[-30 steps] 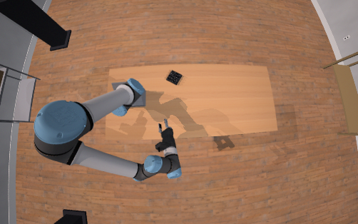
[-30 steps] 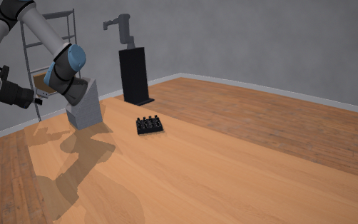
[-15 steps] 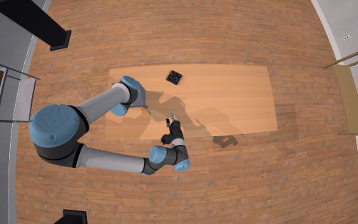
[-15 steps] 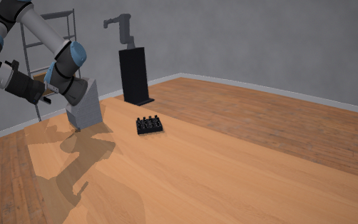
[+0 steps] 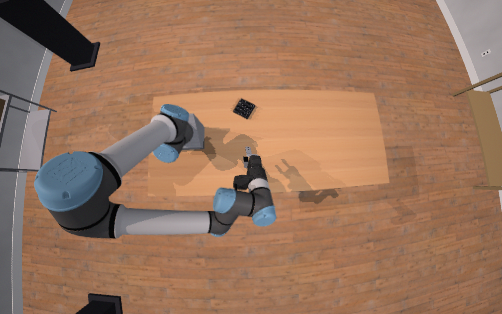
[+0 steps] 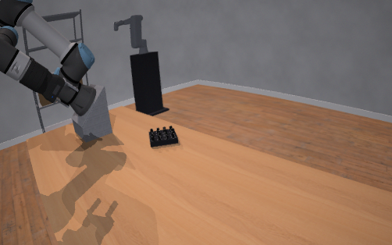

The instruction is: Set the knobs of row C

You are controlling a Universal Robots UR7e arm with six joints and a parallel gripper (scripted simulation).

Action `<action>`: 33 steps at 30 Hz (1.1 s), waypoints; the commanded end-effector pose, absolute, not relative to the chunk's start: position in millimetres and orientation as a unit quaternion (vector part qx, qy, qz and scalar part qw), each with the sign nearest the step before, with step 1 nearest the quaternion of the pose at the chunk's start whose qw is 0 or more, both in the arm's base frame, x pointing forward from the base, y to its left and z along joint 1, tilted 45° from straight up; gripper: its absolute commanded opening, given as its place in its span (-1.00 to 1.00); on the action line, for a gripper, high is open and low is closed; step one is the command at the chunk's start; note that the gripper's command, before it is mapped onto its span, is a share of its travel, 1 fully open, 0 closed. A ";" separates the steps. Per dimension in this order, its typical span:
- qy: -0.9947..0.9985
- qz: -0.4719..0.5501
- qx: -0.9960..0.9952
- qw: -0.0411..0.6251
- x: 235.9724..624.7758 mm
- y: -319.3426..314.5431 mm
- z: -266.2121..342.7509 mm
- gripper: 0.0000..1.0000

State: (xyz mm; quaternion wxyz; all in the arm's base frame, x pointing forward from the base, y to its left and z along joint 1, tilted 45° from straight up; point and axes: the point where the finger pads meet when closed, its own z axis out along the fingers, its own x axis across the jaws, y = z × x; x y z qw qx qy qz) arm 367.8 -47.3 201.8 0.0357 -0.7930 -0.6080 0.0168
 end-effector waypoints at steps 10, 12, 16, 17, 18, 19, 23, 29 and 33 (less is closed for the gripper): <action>-0.660 0.024 -0.751 -0.003 408.8 5.4 160.4 1.00; -0.646 0.031 -0.763 -0.005 410.2 6.7 153.4 1.00; -0.619 0.042 -0.784 -0.010 412.6 9.4 140.1 1.00; -0.619 0.042 -0.784 -0.010 412.7 9.5 139.8 1.00; -0.605 0.048 -0.794 -0.013 413.8 10.8 133.3 1.00; -0.605 0.048 -0.795 -0.013 413.8 10.9 133.0 1.00; -0.577 0.059 -0.815 -0.020 415.9 13.9 119.5 1.00; -0.533 0.074 -0.842 -0.033 418.4 18.6 99.2 1.00; -0.505 0.083 -0.858 -0.042 419.7 21.7 86.1 1.00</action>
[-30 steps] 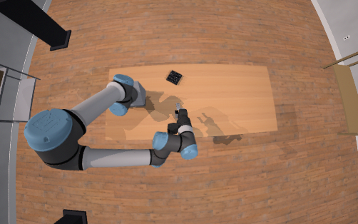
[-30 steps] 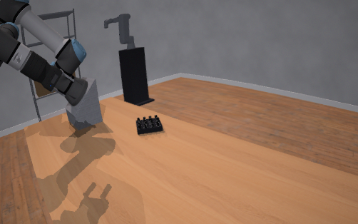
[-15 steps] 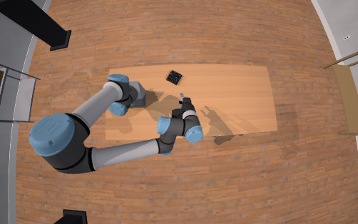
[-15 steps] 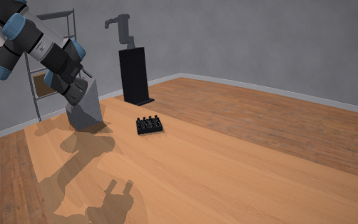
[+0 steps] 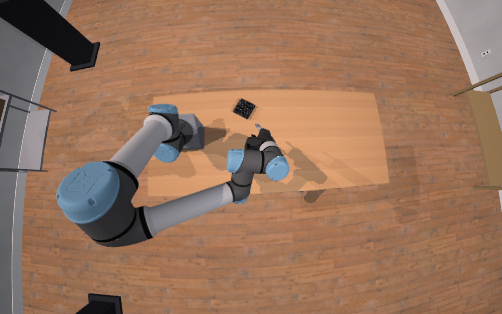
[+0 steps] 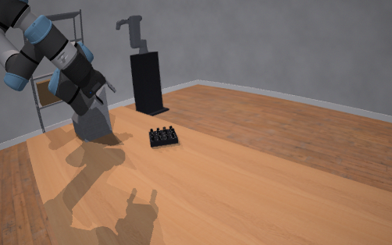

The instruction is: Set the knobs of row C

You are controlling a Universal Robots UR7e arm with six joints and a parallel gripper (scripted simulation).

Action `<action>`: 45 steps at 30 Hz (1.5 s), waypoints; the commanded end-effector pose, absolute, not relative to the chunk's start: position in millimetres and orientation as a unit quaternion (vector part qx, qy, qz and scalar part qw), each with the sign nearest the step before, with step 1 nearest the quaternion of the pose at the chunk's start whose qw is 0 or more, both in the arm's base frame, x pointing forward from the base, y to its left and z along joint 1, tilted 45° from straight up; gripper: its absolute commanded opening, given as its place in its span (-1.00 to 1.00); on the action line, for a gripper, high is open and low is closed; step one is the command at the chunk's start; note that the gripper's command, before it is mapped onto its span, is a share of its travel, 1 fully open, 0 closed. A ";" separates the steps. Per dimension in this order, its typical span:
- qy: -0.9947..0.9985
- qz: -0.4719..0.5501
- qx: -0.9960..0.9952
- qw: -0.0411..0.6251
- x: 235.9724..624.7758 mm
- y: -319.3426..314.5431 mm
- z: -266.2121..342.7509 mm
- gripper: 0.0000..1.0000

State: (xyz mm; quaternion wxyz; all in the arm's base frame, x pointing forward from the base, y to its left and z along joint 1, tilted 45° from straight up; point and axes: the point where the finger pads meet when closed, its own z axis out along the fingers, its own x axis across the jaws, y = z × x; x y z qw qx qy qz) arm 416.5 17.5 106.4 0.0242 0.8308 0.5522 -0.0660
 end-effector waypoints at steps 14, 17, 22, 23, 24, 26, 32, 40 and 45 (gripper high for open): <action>0.401 -0.107 0.906 0.083 421.9 32.9 40.1 1.00; 0.388 -0.110 0.911 0.088 421.9 34.3 34.4 1.00; 0.344 -0.115 0.926 0.108 421.6 38.7 15.9 1.00; 0.342 -0.115 0.926 0.109 421.5 38.9 15.2 1.00; 0.329 -0.116 0.930 0.115 421.3 40.1 9.8 1.00; 0.315 -0.117 0.934 0.122 421.0 41.5 3.8 1.00; 0.284 -0.118 0.942 0.137 420.1 44.3 -8.4 1.00; 0.216 -0.116 0.954 0.171 417.1 50.1 -35.3 1.00; 0.176 -0.112 0.959 0.191 414.7 53.1 -50.6 1.00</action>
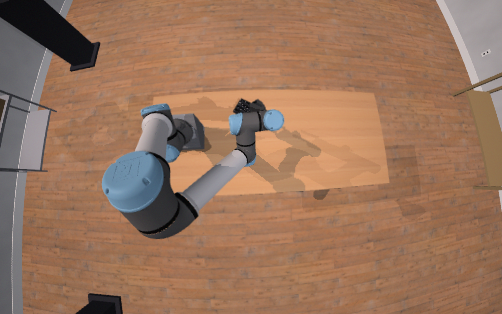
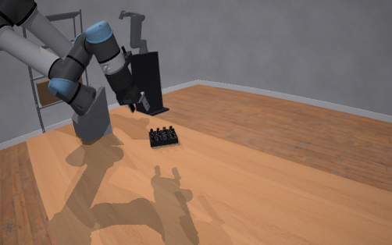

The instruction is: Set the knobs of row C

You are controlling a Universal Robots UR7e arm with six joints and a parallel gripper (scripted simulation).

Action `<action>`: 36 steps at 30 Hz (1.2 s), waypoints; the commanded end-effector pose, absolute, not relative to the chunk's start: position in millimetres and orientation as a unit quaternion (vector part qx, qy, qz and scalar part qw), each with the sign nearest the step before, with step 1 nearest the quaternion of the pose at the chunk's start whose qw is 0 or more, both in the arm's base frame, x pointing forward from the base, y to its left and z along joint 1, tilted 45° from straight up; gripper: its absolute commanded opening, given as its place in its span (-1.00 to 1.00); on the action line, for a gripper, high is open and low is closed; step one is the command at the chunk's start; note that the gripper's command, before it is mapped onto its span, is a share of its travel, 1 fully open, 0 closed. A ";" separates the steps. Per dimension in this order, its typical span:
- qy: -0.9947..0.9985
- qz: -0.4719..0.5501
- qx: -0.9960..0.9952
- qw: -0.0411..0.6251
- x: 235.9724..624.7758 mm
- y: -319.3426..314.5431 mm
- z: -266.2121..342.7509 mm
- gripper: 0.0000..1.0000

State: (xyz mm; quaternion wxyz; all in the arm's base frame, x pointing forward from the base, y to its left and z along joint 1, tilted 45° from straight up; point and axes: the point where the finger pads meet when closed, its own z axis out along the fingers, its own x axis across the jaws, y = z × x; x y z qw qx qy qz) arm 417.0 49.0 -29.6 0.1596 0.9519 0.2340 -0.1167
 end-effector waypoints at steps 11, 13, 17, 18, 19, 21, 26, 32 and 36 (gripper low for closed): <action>0.101 -0.098 0.963 0.230 408.9 58.0 -78.2 1.00; 0.089 -0.095 0.963 0.236 407.9 58.6 -82.4 1.00; 0.065 -0.088 0.962 0.249 405.6 59.9 -90.8 1.00; 0.055 -0.085 0.962 0.254 404.6 60.3 -94.3 1.00; 0.044 -0.081 0.961 0.259 403.5 60.8 -98.0 1.00; 0.043 -0.081 0.961 0.260 403.4 60.9 -98.4 1.00; 0.003 -0.066 0.958 0.280 398.9 62.4 -111.8 1.00; -0.035 -0.049 0.953 0.298 394.3 63.6 -123.9 1.00; -0.061 -0.036 0.948 0.310 390.9 64.1 -131.9 1.00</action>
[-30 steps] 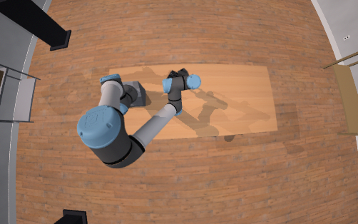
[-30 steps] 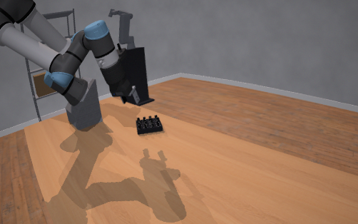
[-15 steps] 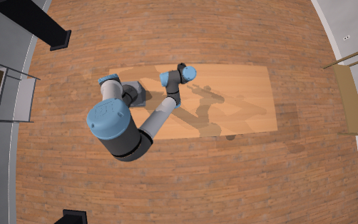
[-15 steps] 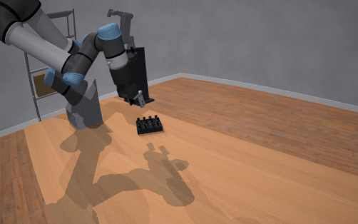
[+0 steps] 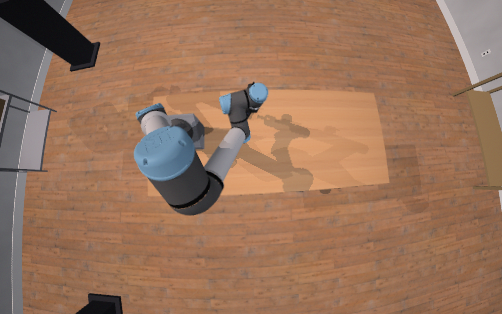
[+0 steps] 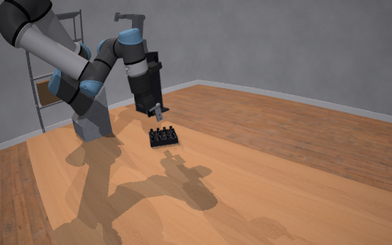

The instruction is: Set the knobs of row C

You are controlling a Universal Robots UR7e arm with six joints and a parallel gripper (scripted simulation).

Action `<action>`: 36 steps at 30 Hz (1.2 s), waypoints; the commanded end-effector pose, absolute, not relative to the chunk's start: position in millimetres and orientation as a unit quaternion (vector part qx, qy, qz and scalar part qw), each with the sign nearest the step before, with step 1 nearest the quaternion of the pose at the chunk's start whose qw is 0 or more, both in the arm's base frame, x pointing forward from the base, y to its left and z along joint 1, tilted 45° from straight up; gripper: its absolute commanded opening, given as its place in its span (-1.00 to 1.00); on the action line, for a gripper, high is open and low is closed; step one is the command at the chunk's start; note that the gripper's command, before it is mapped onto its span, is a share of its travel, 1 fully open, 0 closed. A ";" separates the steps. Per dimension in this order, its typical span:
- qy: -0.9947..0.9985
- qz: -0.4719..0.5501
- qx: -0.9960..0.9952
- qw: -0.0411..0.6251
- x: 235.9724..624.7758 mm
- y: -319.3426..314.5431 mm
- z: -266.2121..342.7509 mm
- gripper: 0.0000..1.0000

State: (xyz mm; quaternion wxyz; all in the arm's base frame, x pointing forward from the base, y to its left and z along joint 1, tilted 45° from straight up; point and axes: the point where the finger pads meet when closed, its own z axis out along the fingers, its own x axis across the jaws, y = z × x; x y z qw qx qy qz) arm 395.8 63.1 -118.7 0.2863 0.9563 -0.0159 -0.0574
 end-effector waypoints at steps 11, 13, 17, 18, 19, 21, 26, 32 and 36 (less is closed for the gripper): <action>-0.127 0.002 0.933 0.338 381.4 64.7 -150.7 1.00; -0.139 0.010 0.929 0.342 379.5 64.7 -154.0 1.00; -0.161 0.024 0.922 0.350 376.0 64.5 -159.6 1.00; -0.166 0.028 0.921 0.352 375.1 64.5 -160.9 1.00; -0.166 0.028 0.921 0.352 375.1 64.5 -160.9 1.00; -0.171 0.031 0.919 0.354 374.6 64.5 -162.0 1.00; -0.192 0.047 0.912 0.360 370.8 64.1 -167.1 1.00; -0.210 0.061 0.904 0.366 367.4 63.7 -171.5 1.00; -0.218 0.067 0.901 0.368 366.1 63.5 -173.1 1.00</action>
